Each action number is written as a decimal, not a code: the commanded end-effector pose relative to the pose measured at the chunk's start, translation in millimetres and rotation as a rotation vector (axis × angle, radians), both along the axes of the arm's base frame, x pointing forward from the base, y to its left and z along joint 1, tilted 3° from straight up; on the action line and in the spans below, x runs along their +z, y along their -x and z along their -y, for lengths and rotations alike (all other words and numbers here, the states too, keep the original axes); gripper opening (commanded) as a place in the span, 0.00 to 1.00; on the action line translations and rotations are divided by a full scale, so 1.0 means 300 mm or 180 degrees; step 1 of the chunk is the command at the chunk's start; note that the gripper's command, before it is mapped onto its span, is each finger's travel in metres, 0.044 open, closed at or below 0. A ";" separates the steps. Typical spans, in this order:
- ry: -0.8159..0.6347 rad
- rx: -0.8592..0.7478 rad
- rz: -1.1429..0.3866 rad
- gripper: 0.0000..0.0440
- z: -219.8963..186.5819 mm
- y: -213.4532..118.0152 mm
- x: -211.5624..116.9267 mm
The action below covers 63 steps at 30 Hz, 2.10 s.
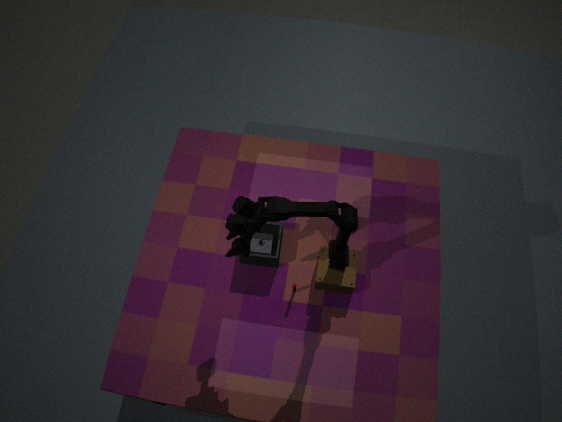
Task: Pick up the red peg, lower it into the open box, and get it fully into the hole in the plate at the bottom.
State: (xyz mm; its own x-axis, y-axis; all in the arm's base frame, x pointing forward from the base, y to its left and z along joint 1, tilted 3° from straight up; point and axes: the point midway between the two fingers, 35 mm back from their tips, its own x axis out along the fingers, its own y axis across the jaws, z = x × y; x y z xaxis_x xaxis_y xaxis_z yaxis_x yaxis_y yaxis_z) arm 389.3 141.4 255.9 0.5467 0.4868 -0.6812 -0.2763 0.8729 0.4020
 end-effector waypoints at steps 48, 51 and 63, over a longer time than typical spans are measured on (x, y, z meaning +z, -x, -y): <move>0.1010 -0.3144 -0.2762 1.00 0.057 0.773 -0.721; 0.0961 -0.3196 -0.2736 1.00 0.054 0.773 -0.770; 0.0680 -0.3334 -0.2631 0.95 0.038 0.776 -0.927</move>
State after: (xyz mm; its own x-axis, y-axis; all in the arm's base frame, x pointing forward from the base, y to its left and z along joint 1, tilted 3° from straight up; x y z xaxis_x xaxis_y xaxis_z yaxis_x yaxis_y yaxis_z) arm 159.5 132.0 -12.3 -0.0154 -0.0536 -0.9984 0.7962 0.6034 -0.0446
